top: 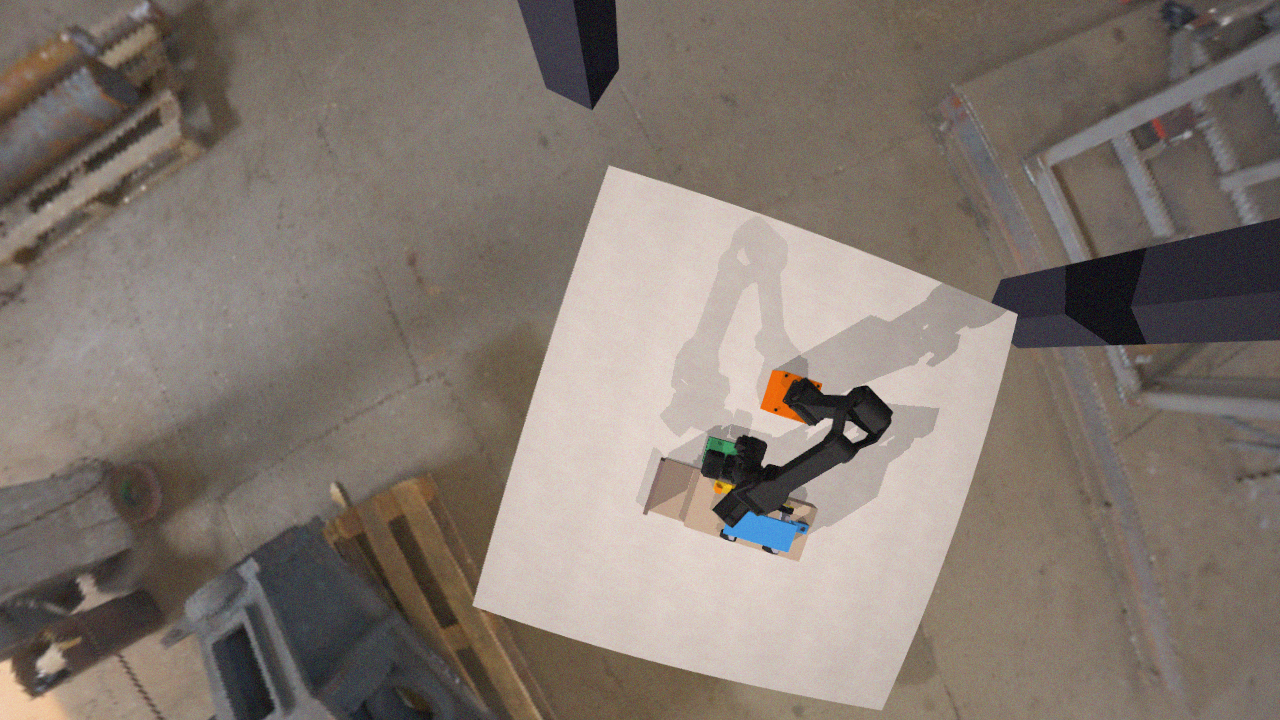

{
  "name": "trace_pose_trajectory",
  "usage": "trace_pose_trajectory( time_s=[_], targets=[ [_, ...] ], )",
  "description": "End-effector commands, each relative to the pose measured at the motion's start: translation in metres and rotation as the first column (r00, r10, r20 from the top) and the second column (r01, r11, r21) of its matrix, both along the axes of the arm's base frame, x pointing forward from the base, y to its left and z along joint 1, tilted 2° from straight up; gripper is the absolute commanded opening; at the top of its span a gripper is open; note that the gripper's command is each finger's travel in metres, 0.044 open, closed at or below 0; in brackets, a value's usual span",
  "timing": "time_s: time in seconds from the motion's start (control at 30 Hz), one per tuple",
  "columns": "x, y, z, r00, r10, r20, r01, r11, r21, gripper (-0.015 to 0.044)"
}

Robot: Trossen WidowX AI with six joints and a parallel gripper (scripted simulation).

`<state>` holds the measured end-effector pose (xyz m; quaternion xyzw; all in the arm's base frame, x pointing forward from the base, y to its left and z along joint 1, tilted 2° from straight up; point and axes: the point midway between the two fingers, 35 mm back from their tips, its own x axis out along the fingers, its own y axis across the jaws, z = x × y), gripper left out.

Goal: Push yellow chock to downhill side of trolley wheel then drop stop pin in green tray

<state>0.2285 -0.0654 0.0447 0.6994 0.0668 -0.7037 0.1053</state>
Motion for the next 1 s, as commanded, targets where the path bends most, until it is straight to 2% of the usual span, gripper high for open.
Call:
trace_pose_trajectory(
  time_s=[0.0, 0.17, 0.63, 0.87, 0.97],
  targets=[
    [0.000, -0.002, -0.009, 1.000, 0.000, 0.014, 0.001, 0.998, -0.066, 0.0000],
    [0.001, -0.009, -0.025, 1.000, 0.001, 0.029, 0.002, 0.993, -0.121, 0.0000],
    [0.004, -0.028, -0.058, 1.000, 0.001, 0.031, 0.003, 0.992, -0.127, 0.0000],
    [0.003, -0.024, -0.059, 1.000, 0.001, 0.030, 0.003, 0.992, -0.127, 0.0184],
    [0.003, -0.021, -0.060, 1.000, 0.001, 0.030, 0.003, 0.992, -0.127, 0.0190]
  ],
)
